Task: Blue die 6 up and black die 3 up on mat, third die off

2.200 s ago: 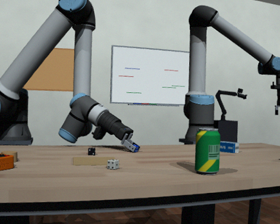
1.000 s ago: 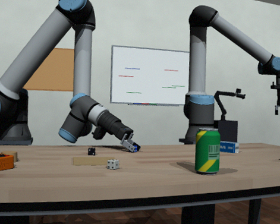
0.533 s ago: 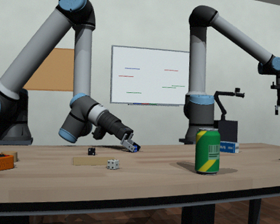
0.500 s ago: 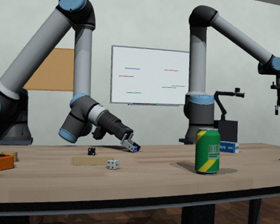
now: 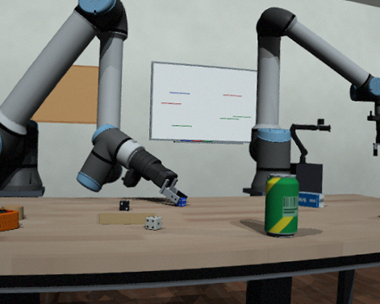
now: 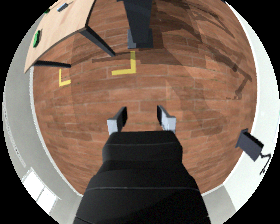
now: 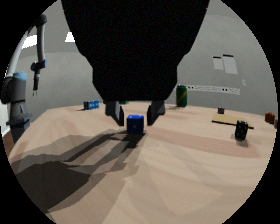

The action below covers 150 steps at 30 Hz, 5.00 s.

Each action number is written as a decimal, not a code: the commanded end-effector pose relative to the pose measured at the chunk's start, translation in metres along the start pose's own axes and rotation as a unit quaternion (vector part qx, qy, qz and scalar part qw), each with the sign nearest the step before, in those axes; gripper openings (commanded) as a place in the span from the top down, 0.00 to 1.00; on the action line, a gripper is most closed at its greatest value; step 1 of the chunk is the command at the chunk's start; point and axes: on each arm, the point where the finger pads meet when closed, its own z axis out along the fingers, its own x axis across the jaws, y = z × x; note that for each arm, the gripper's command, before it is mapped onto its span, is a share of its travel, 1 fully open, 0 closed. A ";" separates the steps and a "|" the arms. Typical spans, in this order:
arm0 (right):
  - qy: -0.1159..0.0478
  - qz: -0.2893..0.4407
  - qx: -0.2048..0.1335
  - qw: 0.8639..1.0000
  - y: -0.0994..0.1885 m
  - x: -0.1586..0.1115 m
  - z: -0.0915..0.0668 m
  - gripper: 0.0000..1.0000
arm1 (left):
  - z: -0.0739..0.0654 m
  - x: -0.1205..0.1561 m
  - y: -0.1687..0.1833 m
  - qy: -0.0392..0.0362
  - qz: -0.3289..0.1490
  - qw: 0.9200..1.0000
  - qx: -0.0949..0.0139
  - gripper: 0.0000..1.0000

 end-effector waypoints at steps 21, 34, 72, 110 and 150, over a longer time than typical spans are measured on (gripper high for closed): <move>0.000 0.000 -0.001 1.000 0.009 0.000 -0.041 0.21 | -0.001 0.000 0.001 0.000 0.000 1.000 -0.001 0.00; 0.000 0.000 -0.001 1.000 0.050 0.000 -0.063 0.21 | -0.001 0.000 0.001 0.000 0.000 1.000 -0.001 0.00; 0.000 0.000 0.111 0.994 0.064 0.000 -0.057 0.21 | -0.001 0.000 0.001 0.000 0.000 1.000 -0.001 0.00; 0.000 0.000 0.466 0.885 0.103 0.000 -0.037 0.21 | -0.001 0.000 0.001 0.000 0.000 1.000 -0.001 0.00; -0.024 0.041 0.514 0.856 0.072 -0.001 -0.028 0.00 | -0.001 0.000 0.001 0.000 0.000 1.000 -0.001 0.00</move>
